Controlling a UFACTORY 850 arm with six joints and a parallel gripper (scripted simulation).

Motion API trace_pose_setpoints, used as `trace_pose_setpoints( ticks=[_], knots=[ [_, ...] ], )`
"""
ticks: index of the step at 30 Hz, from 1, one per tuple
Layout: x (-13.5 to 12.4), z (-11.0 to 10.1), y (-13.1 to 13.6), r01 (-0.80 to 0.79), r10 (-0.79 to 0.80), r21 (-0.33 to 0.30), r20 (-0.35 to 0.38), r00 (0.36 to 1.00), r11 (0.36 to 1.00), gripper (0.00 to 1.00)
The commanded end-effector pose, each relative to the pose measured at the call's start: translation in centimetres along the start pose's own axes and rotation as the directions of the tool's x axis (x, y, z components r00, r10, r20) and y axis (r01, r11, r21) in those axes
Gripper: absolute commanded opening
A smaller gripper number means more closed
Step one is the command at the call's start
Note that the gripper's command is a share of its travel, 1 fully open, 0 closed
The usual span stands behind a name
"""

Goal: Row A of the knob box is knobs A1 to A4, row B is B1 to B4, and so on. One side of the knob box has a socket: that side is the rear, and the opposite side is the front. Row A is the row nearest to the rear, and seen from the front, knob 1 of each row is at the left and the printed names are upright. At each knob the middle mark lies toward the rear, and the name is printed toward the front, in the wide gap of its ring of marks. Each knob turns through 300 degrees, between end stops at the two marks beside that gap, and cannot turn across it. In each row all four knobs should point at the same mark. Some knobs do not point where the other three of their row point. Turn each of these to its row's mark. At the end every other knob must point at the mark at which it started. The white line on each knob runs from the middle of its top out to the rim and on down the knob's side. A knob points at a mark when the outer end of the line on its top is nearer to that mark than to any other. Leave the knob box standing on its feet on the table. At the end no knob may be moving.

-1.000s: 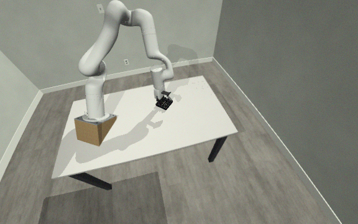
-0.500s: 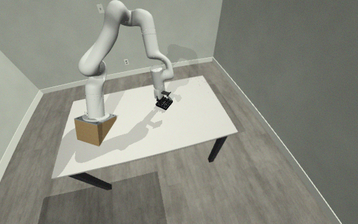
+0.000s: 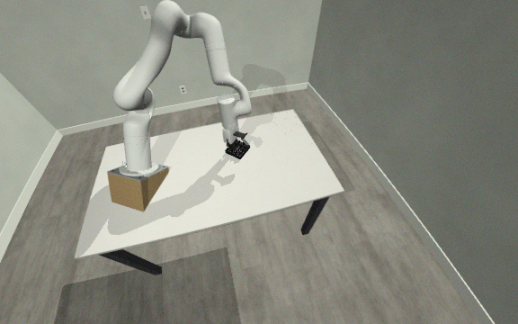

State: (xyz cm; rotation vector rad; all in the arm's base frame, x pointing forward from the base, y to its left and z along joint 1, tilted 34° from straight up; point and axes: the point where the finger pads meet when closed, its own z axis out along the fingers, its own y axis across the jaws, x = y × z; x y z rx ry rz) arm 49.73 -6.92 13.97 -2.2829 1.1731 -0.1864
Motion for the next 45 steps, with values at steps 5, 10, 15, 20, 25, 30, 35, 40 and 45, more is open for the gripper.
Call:
trace_pose_setpoints(
  ticks=[5, 10, 15, 20, 25, 30, 35, 40, 45],
  knots=[
    [0.06, -0.05, -0.05, 0.0, 0.0, 0.001, -0.001, 1.0, 1.0, 0.08],
    [0.06, -0.05, -0.05, -0.001, 0.001, 0.001, -0.001, 1.0, 1.0, 0.08],
    [0.06, -0.05, -0.05, -0.007, 0.007, 0.001, -0.001, 1.0, 1.0, 0.08],
    [0.06, -0.05, -0.04, -0.024, 0.024, 0.001, -0.001, 1.0, 1.0, 0.08],
    [0.06, -0.05, -0.04, -0.057, 0.057, 0.001, -0.001, 0.998, 0.998, 0.08],
    [0.06, -0.05, -0.04, -0.085, 0.085, 0.001, -0.001, 0.996, 0.996, 0.08],
    [0.06, -0.05, -0.04, -0.145, 0.145, 0.001, -0.001, 0.989, 0.989, 0.08],
    [0.06, -0.05, -0.04, -0.223, 0.223, 0.001, -0.001, 0.975, 0.975, 0.08],
    [0.06, -0.05, -0.04, -0.276, 0.276, 0.001, -0.001, 0.961, 0.961, 0.08]
  ],
)
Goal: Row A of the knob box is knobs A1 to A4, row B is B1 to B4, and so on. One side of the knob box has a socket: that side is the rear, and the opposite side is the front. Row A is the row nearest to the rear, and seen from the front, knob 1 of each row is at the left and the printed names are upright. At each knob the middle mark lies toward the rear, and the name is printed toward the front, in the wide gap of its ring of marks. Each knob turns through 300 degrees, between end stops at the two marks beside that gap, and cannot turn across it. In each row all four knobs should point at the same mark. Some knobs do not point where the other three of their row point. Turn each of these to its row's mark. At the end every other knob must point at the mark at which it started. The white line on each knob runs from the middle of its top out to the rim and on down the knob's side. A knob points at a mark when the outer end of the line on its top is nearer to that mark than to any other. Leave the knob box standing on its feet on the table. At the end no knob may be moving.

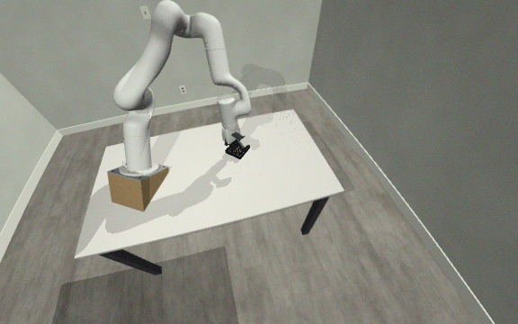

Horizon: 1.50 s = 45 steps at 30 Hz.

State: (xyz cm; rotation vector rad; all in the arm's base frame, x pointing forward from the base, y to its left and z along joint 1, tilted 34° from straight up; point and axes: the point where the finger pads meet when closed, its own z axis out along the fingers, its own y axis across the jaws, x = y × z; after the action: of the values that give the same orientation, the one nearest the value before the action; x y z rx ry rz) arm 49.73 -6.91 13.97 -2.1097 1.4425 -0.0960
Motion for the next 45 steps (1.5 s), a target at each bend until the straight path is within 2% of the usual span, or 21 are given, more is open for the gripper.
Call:
trace_pose_setpoints(
  ticks=[1, 8, 19, 32, 34, 45],
  knots=[
    [0.05, -0.05, -0.06, -0.05, 0.05, -0.003, 0.001, 0.999, 0.999, 0.08],
    [0.05, -0.05, -0.06, -0.203, 0.203, -0.003, 0.0, 0.979, 0.979, 0.08],
    [0.05, -0.05, -0.06, -0.419, 0.419, -0.003, -0.001, 0.908, 0.908, 0.08],
    [0.05, -0.05, -0.06, -0.703, 0.703, -0.003, -0.002, 0.711, 0.711, 0.08],
    [0.05, -0.05, -0.06, -0.703, 0.703, -0.003, -0.002, 0.711, 0.711, 0.08],
    [0.05, -0.05, -0.06, -0.866, 0.866, -0.002, -0.002, 0.501, 0.501, 0.08]
  ],
)
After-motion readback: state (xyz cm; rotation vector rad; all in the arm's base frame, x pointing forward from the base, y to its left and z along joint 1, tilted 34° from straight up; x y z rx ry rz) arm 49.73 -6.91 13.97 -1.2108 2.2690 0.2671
